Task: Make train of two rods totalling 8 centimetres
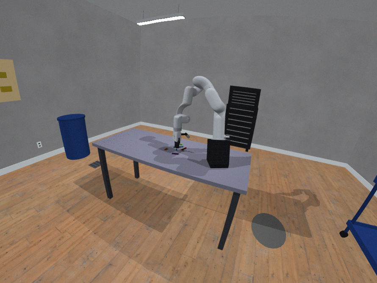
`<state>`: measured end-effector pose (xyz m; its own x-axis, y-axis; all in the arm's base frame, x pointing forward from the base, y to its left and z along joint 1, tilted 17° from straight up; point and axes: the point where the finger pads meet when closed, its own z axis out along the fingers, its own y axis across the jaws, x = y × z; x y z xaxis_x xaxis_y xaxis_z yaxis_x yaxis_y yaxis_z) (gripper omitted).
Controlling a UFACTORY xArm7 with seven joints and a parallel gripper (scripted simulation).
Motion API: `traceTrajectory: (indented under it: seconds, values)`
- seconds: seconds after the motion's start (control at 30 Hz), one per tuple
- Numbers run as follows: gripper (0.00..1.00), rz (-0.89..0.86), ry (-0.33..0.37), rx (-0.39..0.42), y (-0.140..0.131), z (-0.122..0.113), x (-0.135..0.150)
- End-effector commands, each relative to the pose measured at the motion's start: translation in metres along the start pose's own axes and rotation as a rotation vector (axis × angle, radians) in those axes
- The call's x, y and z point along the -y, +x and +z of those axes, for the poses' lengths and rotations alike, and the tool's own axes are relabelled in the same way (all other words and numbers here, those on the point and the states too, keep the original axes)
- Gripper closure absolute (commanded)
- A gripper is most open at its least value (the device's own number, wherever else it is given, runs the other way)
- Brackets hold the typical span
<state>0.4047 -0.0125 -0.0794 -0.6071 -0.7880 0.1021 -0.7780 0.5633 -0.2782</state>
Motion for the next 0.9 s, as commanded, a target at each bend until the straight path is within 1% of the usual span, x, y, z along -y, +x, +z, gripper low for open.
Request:
traceTrajectory:
  seconds: [0.0,0.4,0.87]
  values:
    - [0.76,0.0,0.003,0.003,-0.0012,0.0038,0.0008]
    - [0.76,0.0,0.003,0.003,-0.0012,0.0109,0.0008]
    - [0.76,0.0,0.003,0.003,-0.0012,0.0117,0.0007]
